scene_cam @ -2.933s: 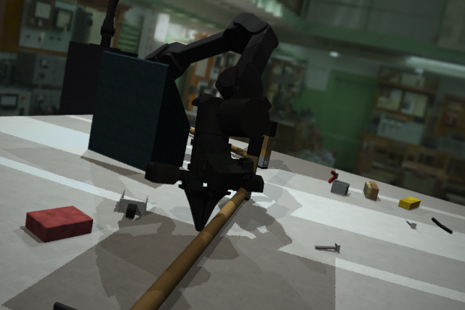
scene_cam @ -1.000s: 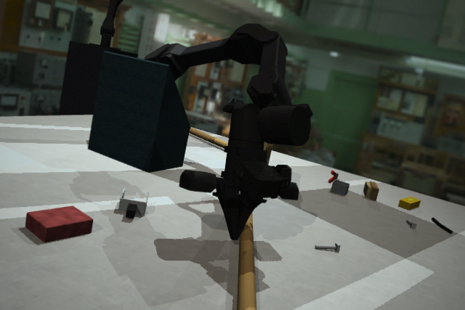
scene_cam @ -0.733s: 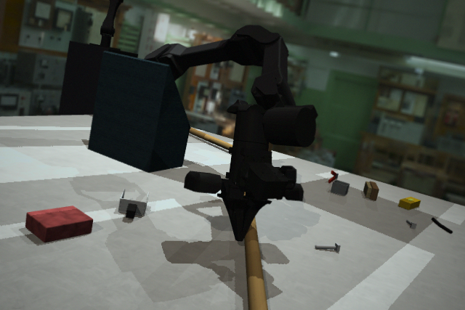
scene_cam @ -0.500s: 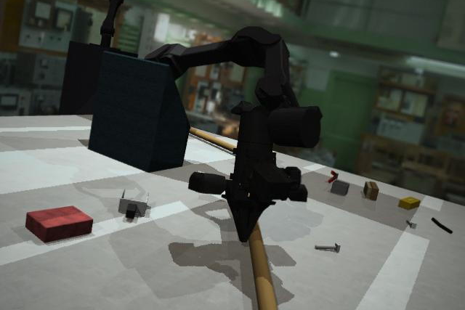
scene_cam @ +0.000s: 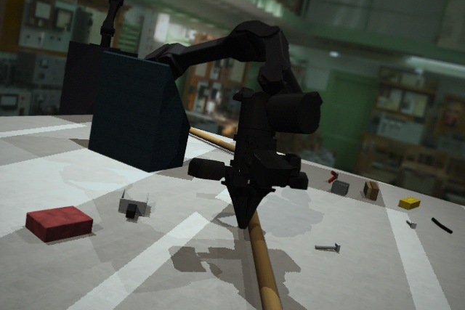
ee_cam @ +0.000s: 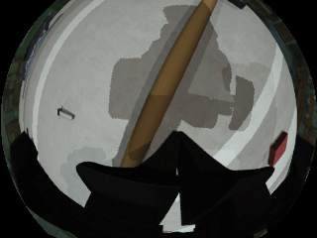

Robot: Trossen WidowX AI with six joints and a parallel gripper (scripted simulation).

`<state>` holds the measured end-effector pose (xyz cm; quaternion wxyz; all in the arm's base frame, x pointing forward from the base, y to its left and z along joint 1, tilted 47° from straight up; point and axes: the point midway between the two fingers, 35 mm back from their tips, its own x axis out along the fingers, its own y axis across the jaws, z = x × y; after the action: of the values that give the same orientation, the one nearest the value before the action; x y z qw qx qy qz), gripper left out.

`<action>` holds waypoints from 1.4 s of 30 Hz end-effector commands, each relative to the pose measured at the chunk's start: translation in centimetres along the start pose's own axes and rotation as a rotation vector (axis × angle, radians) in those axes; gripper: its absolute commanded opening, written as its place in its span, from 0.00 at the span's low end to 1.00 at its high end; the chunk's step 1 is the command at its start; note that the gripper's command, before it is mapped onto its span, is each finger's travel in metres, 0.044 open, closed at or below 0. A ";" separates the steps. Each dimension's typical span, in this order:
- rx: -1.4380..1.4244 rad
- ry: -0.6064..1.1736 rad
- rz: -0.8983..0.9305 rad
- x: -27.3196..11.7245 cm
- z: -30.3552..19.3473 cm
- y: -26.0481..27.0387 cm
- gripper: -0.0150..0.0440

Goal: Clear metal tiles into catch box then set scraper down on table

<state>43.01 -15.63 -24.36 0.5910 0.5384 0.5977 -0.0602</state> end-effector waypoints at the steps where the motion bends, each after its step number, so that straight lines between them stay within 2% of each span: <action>1: -0.017 -0.023 0.002 -2.5 1.1 0.6 0.25; 14: -0.017 -0.023 0.002 -7.5 1.8 0.5 0.25; 42: -0.093 -0.126 0.036 -11.0 1.7 -1.4 0.25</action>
<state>40.44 -23.19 -17.78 0.6410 0.5209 0.5609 -0.0568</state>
